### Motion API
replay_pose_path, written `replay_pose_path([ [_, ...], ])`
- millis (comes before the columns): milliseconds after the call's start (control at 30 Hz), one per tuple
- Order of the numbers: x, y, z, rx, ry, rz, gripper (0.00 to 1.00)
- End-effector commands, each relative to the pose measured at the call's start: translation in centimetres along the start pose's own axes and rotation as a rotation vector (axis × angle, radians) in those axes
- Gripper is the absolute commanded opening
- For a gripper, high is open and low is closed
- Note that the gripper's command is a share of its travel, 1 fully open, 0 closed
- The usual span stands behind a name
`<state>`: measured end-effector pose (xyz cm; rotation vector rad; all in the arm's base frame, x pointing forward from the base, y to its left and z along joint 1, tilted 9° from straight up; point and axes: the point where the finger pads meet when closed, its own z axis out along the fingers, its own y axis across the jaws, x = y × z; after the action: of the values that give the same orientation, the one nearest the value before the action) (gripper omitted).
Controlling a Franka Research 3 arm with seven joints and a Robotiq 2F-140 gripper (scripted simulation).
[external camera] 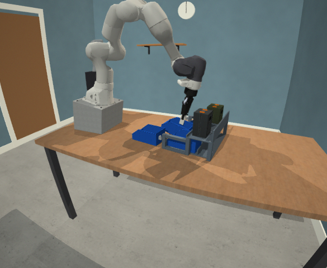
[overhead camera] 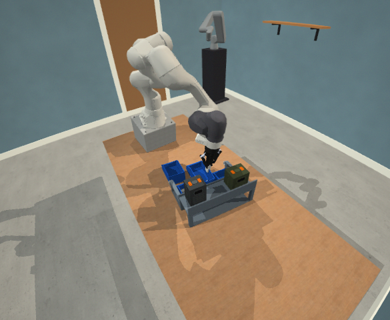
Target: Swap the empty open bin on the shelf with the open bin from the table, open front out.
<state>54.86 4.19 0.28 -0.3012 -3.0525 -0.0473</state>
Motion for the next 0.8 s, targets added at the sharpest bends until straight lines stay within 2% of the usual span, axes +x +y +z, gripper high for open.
replay_pose_path([
  [0,-0.3,0.08,-0.22,0.0,-0.008,0.001,0.0],
  [767,-0.64,0.07,-0.24,0.001,-0.019,0.002,0.0],
])
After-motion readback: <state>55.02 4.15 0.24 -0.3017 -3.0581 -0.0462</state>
